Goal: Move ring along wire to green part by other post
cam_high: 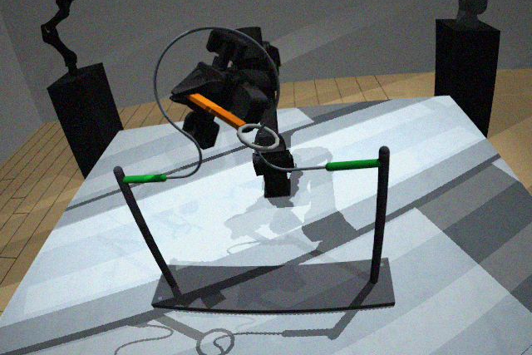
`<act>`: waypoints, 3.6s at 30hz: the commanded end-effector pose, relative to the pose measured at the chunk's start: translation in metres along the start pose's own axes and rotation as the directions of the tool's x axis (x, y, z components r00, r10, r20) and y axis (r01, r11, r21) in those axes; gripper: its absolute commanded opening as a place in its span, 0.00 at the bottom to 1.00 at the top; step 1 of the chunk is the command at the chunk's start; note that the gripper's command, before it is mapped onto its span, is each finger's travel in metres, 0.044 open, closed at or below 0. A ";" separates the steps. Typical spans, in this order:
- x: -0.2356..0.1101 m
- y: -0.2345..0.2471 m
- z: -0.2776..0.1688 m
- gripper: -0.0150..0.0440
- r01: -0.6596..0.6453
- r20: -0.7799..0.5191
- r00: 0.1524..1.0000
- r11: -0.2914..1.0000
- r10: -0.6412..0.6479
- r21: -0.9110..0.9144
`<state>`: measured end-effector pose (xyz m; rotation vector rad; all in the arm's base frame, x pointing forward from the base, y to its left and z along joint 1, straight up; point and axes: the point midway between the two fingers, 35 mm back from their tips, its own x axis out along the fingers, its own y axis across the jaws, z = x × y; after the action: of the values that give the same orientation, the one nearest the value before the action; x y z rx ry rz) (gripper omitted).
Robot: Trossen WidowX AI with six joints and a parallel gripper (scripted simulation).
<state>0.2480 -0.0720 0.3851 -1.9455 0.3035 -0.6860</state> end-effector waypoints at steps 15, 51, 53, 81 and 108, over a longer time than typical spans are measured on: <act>-0.016 0.061 0.009 0.00 -0.214 -0.010 0.973 0.912 0.232 0.349; -0.073 0.144 0.096 0.00 -0.465 0.278 0.792 0.243 0.543 0.851; -0.074 0.145 0.099 0.00 -0.467 0.291 0.790 0.221 0.539 0.856; -0.120 0.136 0.173 0.00 -0.411 0.509 0.650 -0.302 0.564 0.860; -0.139 0.117 0.205 0.00 -0.376 0.555 0.624 -0.411 0.550 0.830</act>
<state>0.2636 0.0903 0.1653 -0.0047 0.4873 -0.1503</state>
